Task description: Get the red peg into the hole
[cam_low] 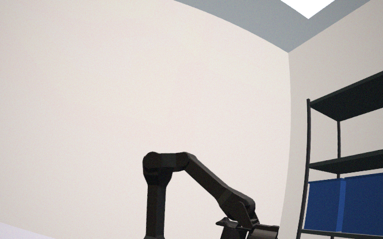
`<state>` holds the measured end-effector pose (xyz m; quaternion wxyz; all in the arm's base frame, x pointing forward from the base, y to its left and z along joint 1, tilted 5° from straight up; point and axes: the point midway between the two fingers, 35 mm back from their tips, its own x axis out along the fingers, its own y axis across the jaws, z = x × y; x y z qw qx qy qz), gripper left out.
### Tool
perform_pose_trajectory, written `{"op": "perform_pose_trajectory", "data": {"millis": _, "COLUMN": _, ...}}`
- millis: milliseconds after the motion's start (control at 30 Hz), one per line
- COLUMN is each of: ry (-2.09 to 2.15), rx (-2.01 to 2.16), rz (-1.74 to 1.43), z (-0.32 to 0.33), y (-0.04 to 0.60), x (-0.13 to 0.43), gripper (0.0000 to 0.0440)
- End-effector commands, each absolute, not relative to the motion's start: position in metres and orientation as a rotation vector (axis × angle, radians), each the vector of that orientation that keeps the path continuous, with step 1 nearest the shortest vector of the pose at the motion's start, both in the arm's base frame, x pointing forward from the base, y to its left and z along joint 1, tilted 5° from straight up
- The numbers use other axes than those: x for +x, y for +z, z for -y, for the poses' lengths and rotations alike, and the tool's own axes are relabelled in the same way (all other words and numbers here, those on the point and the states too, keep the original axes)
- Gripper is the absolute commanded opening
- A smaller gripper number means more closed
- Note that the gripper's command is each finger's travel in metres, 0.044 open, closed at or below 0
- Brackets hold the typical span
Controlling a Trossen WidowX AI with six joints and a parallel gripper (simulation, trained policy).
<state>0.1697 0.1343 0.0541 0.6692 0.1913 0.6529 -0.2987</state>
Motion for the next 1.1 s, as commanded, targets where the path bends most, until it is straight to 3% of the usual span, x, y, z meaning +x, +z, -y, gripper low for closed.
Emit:
{"op": "perform_pose_trajectory", "data": {"millis": 0, "ry": -0.668, "rx": 0.444, "rz": -1.465, "z": -0.136, "y": 0.035, "x": 0.171, "gripper": 0.044}}
{"op": "perform_pose_trajectory", "data": {"millis": 200, "ry": -0.658, "rx": 0.449, "rz": -1.459, "z": -0.135, "y": 0.012, "x": 0.173, "gripper": 0.0418}}
{"op": "perform_pose_trajectory", "data": {"millis": 767, "ry": -0.733, "rx": 0.396, "rz": -1.519, "z": -0.125, "y": -0.013, "x": 0.161, "gripper": 0.0}}
{"op": "perform_pose_trajectory", "data": {"millis": 1067, "ry": -0.687, "rx": 0.39, "rz": -1.43, "z": -0.125, "y": 0.021, "x": 0.185, "gripper": 0.0}}
